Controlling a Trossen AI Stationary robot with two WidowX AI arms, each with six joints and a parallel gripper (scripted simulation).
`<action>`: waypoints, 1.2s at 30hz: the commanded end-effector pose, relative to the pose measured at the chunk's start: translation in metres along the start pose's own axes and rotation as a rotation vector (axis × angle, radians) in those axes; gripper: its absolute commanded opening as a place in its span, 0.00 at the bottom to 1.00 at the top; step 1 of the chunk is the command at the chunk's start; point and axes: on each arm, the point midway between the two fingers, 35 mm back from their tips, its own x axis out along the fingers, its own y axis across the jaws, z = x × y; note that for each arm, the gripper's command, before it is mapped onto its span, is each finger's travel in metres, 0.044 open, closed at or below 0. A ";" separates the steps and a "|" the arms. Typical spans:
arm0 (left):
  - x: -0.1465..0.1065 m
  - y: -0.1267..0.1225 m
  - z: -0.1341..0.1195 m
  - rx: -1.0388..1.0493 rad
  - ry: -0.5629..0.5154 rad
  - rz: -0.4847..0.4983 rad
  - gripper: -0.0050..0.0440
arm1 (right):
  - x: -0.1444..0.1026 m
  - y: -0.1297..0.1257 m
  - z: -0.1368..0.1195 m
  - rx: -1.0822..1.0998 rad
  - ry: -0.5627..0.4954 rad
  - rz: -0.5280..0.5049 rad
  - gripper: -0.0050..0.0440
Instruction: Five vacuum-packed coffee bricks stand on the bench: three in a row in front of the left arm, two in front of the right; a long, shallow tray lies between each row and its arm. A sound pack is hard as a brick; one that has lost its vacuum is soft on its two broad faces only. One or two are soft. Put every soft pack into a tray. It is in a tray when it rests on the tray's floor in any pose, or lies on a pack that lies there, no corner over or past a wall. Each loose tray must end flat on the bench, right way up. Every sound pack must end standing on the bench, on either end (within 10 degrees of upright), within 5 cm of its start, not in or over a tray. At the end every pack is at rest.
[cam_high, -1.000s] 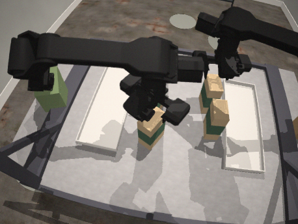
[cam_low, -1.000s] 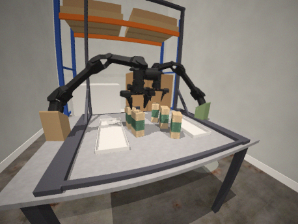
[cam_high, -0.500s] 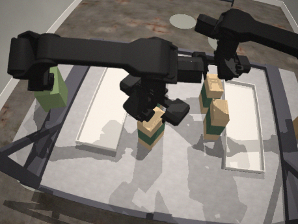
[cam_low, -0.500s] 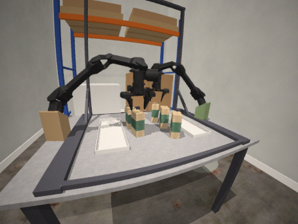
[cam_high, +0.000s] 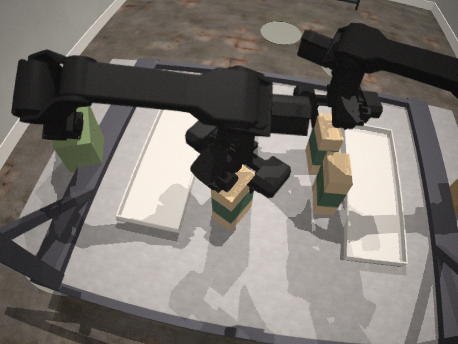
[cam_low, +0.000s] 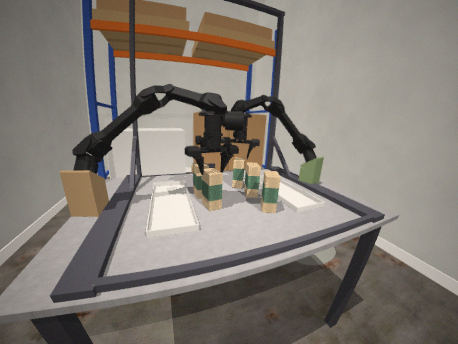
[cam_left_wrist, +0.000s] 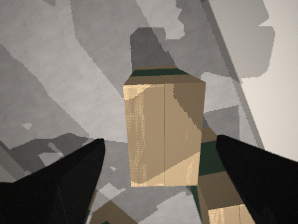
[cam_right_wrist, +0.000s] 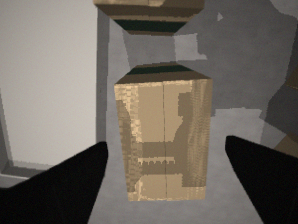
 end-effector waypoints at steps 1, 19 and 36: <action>0.001 0.001 0.002 0.005 0.011 0.006 0.87 | -0.002 -0.003 0.005 -0.009 0.005 -0.016 0.85; 0.022 0.001 0.002 0.005 0.011 0.007 0.87 | 0.020 -0.004 0.005 -0.009 0.005 -0.016 0.85; 0.042 0.001 0.002 0.005 0.010 0.007 0.87 | 0.040 -0.004 0.005 -0.009 0.004 -0.016 0.85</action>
